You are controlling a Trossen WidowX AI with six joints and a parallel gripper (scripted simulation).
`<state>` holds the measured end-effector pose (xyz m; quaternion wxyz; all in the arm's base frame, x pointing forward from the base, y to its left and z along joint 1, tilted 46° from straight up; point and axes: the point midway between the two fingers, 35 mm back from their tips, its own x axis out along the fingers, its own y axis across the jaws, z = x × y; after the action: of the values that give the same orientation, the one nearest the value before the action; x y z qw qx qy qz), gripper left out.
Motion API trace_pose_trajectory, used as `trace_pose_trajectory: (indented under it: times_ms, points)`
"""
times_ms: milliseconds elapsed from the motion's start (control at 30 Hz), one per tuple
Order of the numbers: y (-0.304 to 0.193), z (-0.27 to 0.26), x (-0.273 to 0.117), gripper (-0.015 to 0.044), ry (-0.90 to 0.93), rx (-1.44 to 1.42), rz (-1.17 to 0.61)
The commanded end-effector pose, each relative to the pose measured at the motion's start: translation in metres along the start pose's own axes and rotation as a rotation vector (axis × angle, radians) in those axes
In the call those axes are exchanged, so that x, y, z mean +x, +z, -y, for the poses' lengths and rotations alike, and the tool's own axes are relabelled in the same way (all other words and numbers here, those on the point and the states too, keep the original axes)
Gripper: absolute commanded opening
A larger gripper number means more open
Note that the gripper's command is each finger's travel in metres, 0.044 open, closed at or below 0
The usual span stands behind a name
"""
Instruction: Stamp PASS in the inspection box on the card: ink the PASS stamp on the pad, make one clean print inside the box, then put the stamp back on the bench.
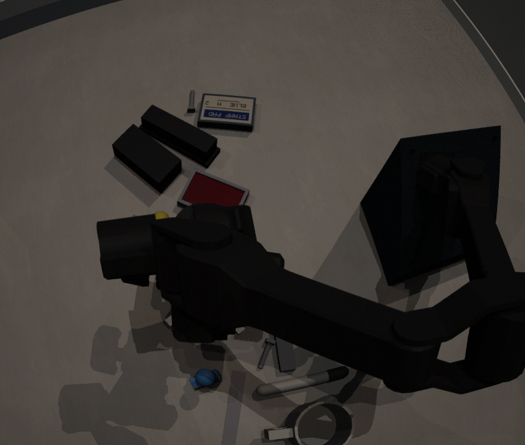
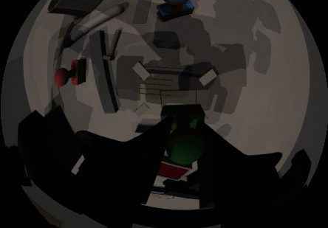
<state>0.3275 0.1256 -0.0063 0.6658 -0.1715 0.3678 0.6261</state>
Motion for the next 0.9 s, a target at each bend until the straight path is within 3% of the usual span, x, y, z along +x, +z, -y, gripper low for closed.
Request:
trace_pose_trajectory:
  times_ms: [0, 867]
  points:
    - [0.001, -0.001, 0.004, 0.0000, 0.003, 0.002, 0.005]
    - [0.001, -0.002, 0.021, 0.0000, 0.003, 0.002, 0.008]
